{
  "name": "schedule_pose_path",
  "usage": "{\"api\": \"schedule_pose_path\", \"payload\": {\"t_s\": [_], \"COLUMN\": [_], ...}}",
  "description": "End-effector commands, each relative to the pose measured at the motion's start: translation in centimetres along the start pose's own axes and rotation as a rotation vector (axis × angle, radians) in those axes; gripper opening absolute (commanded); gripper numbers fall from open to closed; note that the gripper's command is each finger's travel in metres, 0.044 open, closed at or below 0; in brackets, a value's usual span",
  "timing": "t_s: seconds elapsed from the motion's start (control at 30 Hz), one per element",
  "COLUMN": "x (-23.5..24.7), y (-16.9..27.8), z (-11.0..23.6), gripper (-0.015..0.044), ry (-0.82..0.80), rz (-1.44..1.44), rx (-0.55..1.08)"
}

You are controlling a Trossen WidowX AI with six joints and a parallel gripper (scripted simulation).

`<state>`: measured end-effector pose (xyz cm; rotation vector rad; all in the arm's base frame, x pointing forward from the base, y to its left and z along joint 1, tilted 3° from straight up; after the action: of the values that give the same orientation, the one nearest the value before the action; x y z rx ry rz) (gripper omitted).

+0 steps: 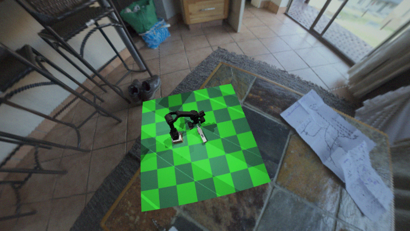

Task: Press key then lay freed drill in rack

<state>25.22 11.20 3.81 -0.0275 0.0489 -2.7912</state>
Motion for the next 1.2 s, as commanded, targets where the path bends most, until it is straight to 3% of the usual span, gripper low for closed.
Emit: {"api": "schedule_pose_path", "payload": {"t_s": [0.0, 1.17], "x": [0.1, 0.2], "y": [0.0, 1.4], "z": [-0.2, -5.1], "gripper": [0.044, 0.044], "ry": [-0.001, -0.002], "rz": [0.007, 0.007], "rx": [-0.002, -0.001]}}
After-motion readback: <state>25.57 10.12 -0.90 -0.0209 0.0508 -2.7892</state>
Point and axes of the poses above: the point midway between the two fingers, 35 mm back from their tips, its own z axis back along the fingers, its own x axis across the jaws, y = z × x, the point moved 3 cm from there along z, back along the fingers, and after that the axes turned 5 degrees about z, right-handed, at the moved point
